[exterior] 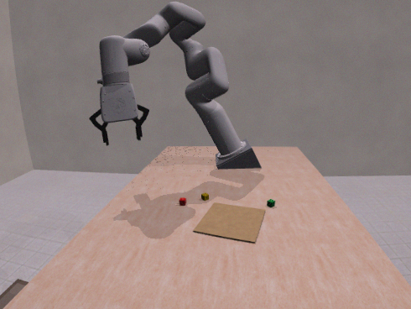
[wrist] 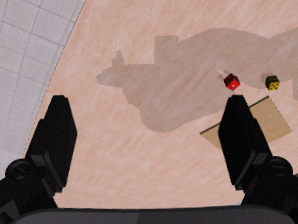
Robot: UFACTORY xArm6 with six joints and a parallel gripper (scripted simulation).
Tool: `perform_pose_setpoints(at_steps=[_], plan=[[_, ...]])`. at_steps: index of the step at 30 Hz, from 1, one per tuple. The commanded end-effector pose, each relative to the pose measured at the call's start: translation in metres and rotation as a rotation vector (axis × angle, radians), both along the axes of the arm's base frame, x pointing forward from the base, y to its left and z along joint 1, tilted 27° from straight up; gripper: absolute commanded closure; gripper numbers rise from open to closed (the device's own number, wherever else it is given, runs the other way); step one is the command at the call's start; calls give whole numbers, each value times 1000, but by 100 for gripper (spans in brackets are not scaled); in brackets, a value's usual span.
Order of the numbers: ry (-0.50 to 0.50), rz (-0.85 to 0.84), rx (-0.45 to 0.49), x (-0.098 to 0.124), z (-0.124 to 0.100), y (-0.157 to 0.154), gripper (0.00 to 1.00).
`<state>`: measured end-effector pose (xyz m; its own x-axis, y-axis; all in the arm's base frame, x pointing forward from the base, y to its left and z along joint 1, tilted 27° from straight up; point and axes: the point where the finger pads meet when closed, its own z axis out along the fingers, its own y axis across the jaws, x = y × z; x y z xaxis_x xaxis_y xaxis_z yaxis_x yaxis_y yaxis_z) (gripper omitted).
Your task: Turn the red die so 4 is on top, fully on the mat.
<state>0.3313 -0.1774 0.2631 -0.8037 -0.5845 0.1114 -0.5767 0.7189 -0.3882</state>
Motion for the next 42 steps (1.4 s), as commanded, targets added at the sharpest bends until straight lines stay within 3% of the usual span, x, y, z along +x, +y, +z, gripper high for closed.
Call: perform_pose_setpoints(at_steps=[1,18,21,34,42], plan=[[-3,1,-1,1,2,0,0],[0,6,-2,1,1,1,0],[83,160,-25,10,-15,24,0],[233,445,-76,21,-43,67,0],[369,707,-134,25,-67,107,0]])
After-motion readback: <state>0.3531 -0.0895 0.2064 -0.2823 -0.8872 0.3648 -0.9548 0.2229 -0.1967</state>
